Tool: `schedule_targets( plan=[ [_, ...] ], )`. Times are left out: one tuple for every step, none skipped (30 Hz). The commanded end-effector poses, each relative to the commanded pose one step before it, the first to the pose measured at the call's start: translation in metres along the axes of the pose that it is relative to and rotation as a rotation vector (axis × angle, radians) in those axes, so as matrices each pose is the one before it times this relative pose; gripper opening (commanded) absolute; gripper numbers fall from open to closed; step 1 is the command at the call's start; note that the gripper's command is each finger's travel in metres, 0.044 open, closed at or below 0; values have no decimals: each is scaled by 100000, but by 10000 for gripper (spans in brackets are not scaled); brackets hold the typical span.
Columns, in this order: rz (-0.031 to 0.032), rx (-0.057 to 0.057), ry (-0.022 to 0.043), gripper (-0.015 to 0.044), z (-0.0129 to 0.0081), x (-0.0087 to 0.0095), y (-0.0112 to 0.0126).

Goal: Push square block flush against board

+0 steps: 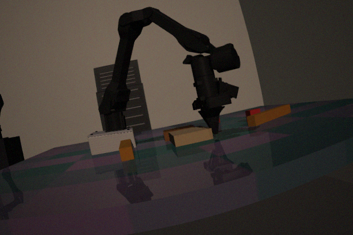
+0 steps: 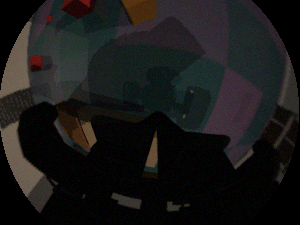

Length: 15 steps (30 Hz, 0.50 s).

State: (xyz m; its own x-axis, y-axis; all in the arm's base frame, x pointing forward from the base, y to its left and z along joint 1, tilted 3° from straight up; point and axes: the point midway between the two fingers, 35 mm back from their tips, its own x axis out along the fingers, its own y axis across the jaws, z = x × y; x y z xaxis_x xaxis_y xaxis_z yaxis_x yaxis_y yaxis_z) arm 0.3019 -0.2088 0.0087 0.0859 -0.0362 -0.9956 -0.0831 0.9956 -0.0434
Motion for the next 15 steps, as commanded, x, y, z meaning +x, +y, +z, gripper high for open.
schedule_targets(
  plan=[
    [382, -159, 827, 0, -620, 160, 91],
    [-1, 0, 8, 0, -72, 0, -5],
    [-1, 0, 8, 0, -72, 0, -5],
    [-1, 0, 8, 0, -72, 0, -4],
    [-1, 0, 8, 0, -72, 0, -4],
    [-1, 0, 8, 0, -72, 0, -4],
    [-1, 0, 8, 0, -72, 0, -4],
    [-1, 0, 8, 0, -72, 0, -4],
    [-1, 0, 8, 0, -72, 0, -4],
    [-1, 0, 8, 0, -72, 0, -4],
    [-1, 0, 8, 0, -72, 0, -4],
    [0, 0, 8, 0, -72, 0, -4],
    [0, 0, 8, 0, -72, 0, -4],
    [0, 0, 8, 0, -72, 0, -3],
    [0, 0, 8, 0, -72, 0, -3]
  ],
)
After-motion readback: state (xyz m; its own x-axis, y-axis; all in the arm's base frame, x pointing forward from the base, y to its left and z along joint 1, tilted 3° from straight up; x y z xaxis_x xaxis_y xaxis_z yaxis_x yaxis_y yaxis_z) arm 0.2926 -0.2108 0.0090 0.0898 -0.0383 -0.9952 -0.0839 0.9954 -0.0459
